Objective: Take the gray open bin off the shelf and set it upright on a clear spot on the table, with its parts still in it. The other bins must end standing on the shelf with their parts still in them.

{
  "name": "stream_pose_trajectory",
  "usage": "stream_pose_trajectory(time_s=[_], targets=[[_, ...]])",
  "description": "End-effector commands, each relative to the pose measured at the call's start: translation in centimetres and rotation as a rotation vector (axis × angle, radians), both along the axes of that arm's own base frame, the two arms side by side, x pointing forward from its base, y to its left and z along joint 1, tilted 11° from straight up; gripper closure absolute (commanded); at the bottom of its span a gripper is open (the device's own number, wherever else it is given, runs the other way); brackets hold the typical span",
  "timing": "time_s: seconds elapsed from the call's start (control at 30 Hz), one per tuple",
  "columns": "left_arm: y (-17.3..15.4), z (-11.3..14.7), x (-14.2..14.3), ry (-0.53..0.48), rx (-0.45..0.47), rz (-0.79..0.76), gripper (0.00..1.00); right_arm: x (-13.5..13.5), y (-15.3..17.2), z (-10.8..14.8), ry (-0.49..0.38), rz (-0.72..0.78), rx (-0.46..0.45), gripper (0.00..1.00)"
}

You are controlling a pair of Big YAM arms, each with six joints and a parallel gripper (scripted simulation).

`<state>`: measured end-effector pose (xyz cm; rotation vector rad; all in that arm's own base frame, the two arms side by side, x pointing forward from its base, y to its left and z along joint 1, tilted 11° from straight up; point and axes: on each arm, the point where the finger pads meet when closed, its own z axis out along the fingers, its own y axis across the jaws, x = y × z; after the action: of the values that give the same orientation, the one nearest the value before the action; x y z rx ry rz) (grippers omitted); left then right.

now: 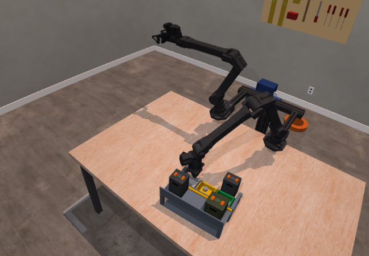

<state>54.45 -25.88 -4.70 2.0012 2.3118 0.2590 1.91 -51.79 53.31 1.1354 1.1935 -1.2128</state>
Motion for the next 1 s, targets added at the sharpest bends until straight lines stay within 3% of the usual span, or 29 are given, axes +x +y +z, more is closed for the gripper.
stream_pose_trajectory(time_s=[0.0,0.97], targets=[[0.24,-0.08,0.57,-0.008,-0.003,-0.008,1.0,-0.69,0.66,1.07,-0.011,-0.014,-0.03,0.0],[0.13,0.25,0.51,-0.011,-0.001,-0.011,1.0,-0.69,0.66,1.07,-0.011,-0.014,-0.03,0.0]])
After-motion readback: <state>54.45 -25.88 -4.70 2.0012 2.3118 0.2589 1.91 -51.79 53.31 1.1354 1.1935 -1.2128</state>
